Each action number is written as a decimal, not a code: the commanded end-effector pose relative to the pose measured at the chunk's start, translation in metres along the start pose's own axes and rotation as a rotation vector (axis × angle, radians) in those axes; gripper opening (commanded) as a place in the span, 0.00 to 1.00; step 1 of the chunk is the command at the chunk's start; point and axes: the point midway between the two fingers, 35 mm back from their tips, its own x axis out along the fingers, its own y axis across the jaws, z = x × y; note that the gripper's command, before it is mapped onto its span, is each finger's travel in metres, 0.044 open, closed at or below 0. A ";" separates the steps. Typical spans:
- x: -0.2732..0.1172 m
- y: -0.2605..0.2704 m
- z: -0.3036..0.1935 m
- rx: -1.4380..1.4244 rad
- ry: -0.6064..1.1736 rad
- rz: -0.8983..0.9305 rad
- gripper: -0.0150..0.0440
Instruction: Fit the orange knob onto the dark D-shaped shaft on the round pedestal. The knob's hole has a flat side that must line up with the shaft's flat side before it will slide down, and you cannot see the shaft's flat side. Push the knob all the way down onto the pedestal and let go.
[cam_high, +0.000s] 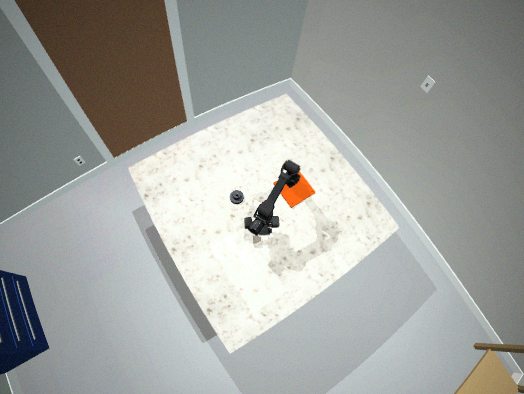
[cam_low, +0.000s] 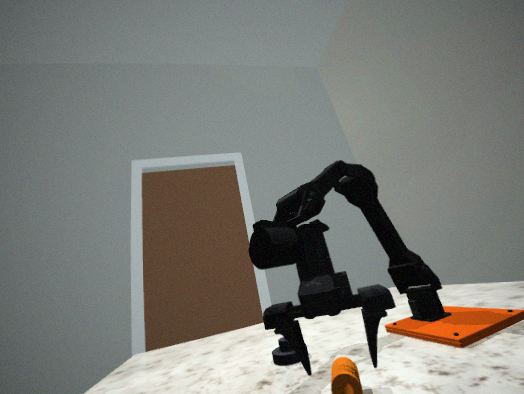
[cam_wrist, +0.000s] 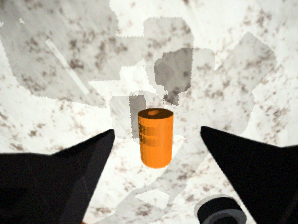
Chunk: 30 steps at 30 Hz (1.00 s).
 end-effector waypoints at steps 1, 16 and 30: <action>0.008 0.001 0.000 -0.004 0.000 0.006 1.00; 0.028 0.001 -0.001 -0.004 0.000 0.006 0.96; 0.028 0.001 -0.001 -0.004 0.000 0.006 0.66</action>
